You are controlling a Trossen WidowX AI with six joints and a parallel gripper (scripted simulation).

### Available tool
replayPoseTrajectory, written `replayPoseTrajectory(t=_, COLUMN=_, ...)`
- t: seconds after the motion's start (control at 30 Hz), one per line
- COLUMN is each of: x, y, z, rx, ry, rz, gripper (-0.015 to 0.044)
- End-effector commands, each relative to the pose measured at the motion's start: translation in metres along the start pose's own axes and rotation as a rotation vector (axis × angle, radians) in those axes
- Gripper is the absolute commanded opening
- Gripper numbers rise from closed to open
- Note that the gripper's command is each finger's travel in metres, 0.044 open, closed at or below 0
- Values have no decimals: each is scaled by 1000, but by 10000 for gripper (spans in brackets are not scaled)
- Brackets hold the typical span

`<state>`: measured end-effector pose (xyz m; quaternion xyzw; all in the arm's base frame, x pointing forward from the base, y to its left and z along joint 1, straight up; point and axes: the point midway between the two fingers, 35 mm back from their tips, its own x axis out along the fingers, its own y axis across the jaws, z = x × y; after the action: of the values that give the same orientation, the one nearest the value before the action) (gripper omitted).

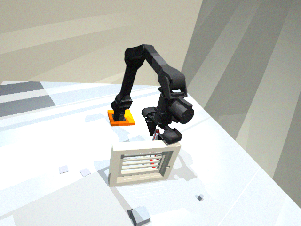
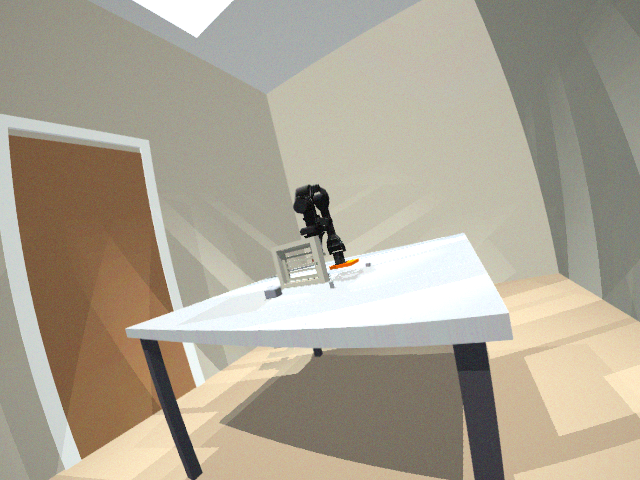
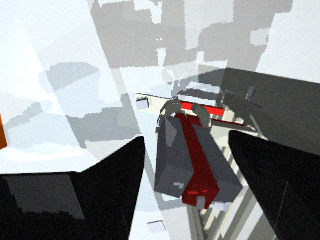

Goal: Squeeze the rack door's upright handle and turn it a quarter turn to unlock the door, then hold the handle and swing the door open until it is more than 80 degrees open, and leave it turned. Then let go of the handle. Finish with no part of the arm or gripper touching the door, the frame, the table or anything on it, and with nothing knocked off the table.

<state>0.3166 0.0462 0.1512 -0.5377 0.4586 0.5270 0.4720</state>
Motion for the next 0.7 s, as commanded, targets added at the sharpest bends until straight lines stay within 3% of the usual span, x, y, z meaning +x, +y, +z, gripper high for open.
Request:
replayPoseTrajectory(t=0.0, x=1, y=0, z=-1, rx=133, ry=5, rz=2, gripper=287)
replayPoseTrajectory(t=0.67, x=1, y=0, z=-1, rx=1124, ry=3, rz=0, gripper=287)
